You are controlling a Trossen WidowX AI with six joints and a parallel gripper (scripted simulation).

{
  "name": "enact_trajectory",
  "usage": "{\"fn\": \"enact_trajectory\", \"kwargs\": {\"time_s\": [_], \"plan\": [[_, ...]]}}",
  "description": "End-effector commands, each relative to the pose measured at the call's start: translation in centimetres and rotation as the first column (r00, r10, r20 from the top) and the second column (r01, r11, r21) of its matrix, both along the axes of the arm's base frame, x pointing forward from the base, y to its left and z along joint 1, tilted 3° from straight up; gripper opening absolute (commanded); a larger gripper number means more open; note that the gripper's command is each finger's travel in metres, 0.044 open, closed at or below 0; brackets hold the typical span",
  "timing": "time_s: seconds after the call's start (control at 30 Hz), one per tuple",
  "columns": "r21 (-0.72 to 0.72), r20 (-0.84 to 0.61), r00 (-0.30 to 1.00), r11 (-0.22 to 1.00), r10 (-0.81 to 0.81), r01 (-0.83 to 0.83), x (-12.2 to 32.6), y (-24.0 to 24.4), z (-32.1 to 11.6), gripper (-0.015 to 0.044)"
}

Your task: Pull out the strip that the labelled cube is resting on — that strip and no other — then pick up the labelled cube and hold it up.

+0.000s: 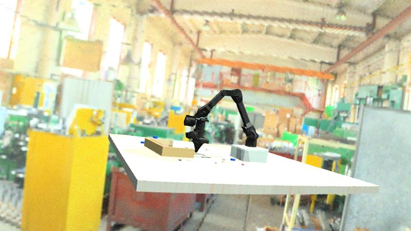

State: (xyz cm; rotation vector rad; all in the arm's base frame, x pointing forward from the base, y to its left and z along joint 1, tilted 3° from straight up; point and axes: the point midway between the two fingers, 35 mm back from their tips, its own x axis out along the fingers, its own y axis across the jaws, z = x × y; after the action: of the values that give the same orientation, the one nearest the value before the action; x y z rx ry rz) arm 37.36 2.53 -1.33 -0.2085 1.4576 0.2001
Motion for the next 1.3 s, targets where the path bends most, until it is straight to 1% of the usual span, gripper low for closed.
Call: {"fn": "enact_trajectory", "kwargs": {"time_s": [0.0, 0.57, 1.27], "plan": [[-0.003, -0.021, 1.0, 1.0, 0.003, -0.003, -1.2, -0.3, -0.6, 0.0], [-0.003, -0.02, 1.0, 1.0, 0.003, -0.003, -0.5, 0.0, 0.5, 0.0], [-0.004, -0.023, 1.0, 1.0, 0.003, -0.003, -3.3, -0.9, -0.7, 0.0]]}}
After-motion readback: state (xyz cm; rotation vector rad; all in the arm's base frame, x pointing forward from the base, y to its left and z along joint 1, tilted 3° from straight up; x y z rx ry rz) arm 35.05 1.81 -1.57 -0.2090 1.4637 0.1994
